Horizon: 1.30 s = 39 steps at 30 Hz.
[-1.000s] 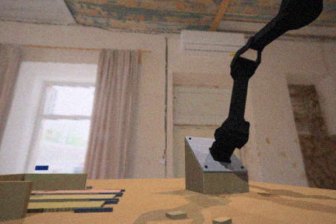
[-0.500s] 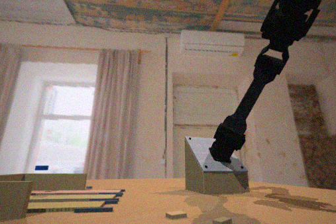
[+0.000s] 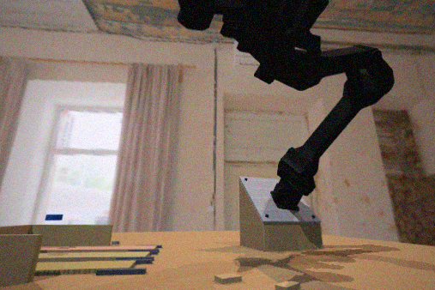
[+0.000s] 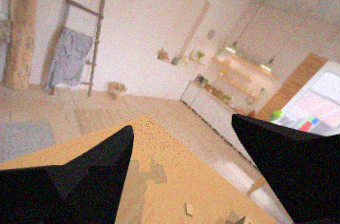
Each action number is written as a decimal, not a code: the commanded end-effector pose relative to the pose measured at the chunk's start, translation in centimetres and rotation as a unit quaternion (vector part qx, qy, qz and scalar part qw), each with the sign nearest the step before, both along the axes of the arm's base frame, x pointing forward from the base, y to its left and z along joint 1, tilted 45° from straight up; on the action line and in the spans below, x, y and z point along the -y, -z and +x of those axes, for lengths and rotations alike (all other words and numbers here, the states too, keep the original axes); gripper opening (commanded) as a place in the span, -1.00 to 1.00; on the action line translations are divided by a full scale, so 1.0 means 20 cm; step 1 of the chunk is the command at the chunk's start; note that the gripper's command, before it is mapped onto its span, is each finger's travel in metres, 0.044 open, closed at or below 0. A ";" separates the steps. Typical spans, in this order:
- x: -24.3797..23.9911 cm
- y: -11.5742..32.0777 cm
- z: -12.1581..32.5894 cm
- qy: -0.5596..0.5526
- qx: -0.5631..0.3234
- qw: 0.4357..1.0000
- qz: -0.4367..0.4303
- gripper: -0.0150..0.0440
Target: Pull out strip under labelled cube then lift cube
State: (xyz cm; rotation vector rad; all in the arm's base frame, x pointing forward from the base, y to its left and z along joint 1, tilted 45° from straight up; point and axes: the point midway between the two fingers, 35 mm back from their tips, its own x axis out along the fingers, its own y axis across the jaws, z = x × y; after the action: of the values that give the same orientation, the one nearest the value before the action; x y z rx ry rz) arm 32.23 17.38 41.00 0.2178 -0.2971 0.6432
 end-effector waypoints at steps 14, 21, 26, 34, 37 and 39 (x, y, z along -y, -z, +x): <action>0.66 1.19 0.24 0.016 -0.341 0.940 -0.022 0.86; 0.92 1.59 0.03 0.007 -0.471 0.878 0.084 0.86; 0.94 1.62 0.00 0.005 -0.483 0.870 0.100 0.86; 0.94 1.62 0.00 0.005 -0.483 0.870 0.100 0.86; 0.94 1.62 0.00 0.004 -0.484 0.869 0.100 0.78; 0.93 1.62 0.03 0.000 -0.492 0.865 0.096 0.60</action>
State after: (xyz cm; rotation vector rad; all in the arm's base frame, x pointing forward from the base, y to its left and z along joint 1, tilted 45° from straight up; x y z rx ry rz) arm 32.41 -1.52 8.60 0.6971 0.6132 0.4225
